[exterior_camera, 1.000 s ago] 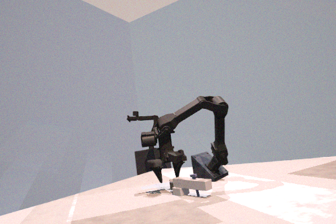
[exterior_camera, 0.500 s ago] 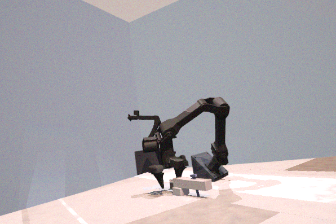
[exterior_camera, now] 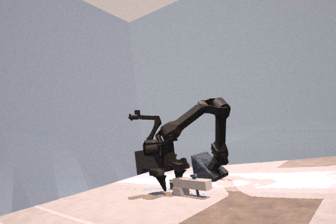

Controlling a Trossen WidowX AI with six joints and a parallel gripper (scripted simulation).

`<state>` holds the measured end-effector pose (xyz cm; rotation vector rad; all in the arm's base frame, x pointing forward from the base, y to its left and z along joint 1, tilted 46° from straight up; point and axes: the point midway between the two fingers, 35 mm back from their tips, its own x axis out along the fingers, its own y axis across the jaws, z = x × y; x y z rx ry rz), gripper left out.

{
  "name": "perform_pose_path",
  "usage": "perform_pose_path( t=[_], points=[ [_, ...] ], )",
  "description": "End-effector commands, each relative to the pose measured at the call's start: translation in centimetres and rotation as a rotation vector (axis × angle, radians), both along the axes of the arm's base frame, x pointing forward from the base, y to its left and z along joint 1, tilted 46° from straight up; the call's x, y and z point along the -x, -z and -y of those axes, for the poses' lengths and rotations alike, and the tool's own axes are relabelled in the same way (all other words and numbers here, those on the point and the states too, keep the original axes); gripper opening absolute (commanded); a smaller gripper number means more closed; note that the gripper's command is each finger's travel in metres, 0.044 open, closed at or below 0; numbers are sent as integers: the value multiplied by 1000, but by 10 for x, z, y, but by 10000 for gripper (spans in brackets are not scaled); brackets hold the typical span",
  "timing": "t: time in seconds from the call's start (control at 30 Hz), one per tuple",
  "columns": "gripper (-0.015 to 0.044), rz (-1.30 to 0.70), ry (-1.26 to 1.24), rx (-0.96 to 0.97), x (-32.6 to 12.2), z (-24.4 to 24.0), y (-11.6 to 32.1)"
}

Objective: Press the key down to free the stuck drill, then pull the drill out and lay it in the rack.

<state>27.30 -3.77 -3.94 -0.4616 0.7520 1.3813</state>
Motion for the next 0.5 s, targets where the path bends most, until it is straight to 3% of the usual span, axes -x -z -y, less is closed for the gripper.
perform_pose_path(
  t=[0.0,0.33,0.47],
  points=[
    [282,0,0,0,0,0,0],
    [20,0,0,0,0,0,0],
    [0,0,0,0,0,0,0]
  ],
)
